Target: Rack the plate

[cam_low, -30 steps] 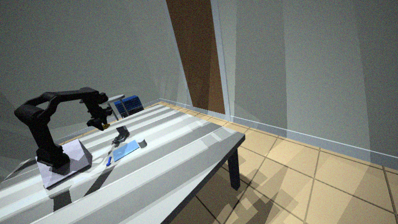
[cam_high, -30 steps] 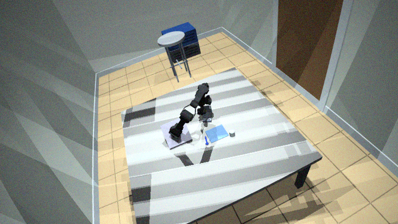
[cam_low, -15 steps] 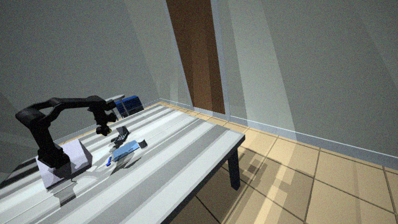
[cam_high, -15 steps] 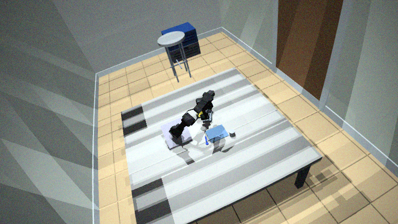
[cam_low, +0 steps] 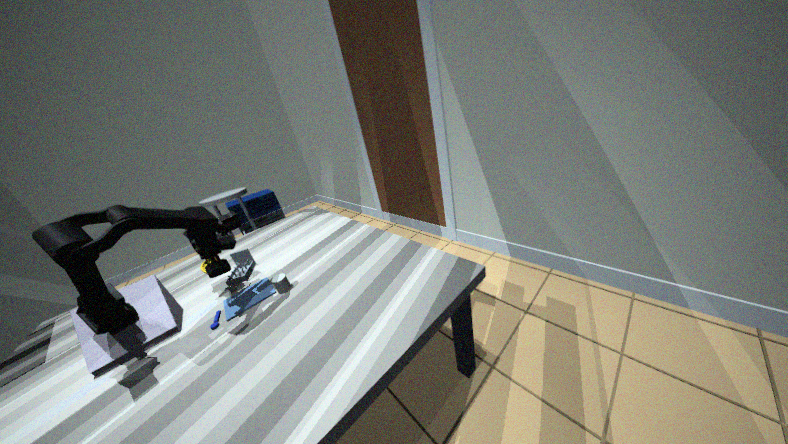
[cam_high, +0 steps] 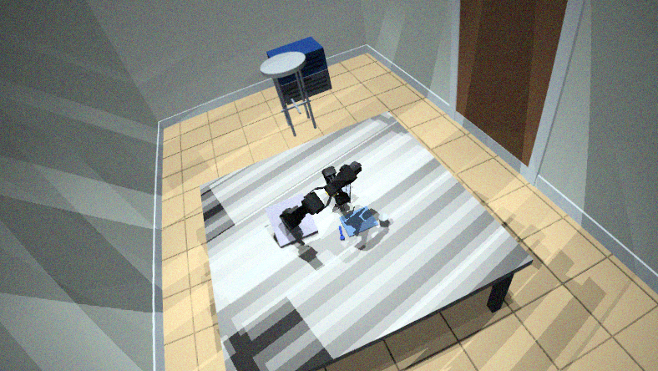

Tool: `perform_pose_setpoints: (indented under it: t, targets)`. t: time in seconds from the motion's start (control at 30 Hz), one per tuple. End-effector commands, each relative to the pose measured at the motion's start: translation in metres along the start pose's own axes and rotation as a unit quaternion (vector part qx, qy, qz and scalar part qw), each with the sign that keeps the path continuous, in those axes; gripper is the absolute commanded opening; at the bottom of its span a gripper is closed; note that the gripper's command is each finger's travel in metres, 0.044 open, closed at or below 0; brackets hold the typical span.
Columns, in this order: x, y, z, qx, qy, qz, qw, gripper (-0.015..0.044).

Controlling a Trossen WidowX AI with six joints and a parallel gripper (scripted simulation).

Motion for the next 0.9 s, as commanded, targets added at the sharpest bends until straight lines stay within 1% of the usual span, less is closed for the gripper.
perform_pose_setpoints:
  t: [0.0,0.47,0.87]
  targets:
    - [-0.009,-0.008,-0.003,-0.02,0.046,0.038,0.998,0.0]
    - [-0.036,-0.029,-0.011,-0.111,0.18,0.119,0.97,0.0]
    - [-0.056,-0.045,-0.021,-0.218,0.29,0.144,0.921,0.0]
Point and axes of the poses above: the point midway between the two fingers, 35 mm back from their tips, its own y axis back along the fingers, its own x axis across the jaws, z = x × y, the point moved 9 cm from there along y, back along the fingers, and after that the axes turned 14 degrees about y, right-handed, at the moved point
